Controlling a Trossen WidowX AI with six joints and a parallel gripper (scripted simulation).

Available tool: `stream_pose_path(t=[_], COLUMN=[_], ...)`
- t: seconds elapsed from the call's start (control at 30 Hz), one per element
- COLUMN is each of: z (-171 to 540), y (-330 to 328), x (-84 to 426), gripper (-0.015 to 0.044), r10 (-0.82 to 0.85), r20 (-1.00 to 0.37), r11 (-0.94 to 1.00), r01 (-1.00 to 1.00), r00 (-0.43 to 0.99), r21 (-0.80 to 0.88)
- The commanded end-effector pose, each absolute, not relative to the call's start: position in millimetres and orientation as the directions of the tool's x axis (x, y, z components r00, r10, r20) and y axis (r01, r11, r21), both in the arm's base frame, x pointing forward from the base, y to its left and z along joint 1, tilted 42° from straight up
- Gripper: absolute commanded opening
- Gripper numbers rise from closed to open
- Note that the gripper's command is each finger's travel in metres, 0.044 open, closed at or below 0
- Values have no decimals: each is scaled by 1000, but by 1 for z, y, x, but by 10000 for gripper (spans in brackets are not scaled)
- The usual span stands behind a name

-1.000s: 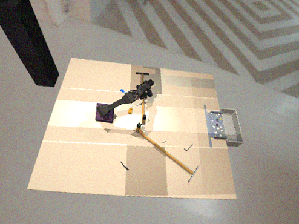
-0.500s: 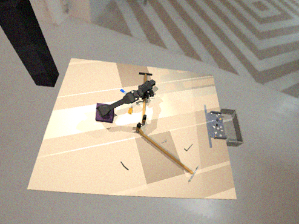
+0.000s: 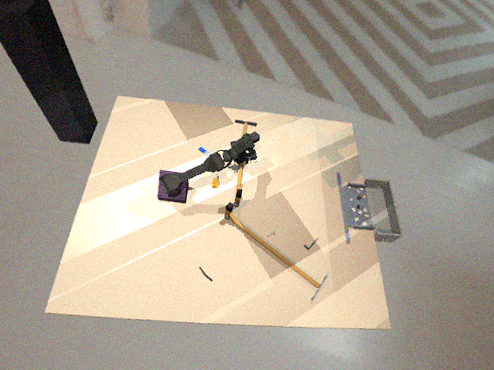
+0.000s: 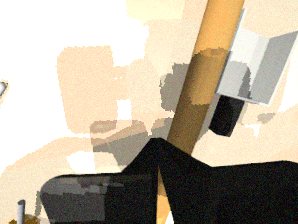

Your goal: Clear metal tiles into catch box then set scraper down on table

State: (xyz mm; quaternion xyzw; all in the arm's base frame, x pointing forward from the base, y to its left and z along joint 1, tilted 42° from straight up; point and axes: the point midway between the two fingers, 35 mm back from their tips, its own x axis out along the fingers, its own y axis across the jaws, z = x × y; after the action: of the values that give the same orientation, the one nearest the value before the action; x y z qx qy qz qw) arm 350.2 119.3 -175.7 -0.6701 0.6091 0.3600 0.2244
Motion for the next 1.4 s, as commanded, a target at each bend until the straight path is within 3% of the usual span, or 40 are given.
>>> stream_pose_path(t=[0.0,0.97,1.37], z=[-174,-100,-66], y=[121,187,214], x=[350,350,313], gripper=[0,0,0], r10=[-655,-652,-656], r20=[-756,-758,-755], r11=[-157,-156,-24], r01=[-978,-978,-999], r00=[-2,-3,-8], r21=[138,138,32])
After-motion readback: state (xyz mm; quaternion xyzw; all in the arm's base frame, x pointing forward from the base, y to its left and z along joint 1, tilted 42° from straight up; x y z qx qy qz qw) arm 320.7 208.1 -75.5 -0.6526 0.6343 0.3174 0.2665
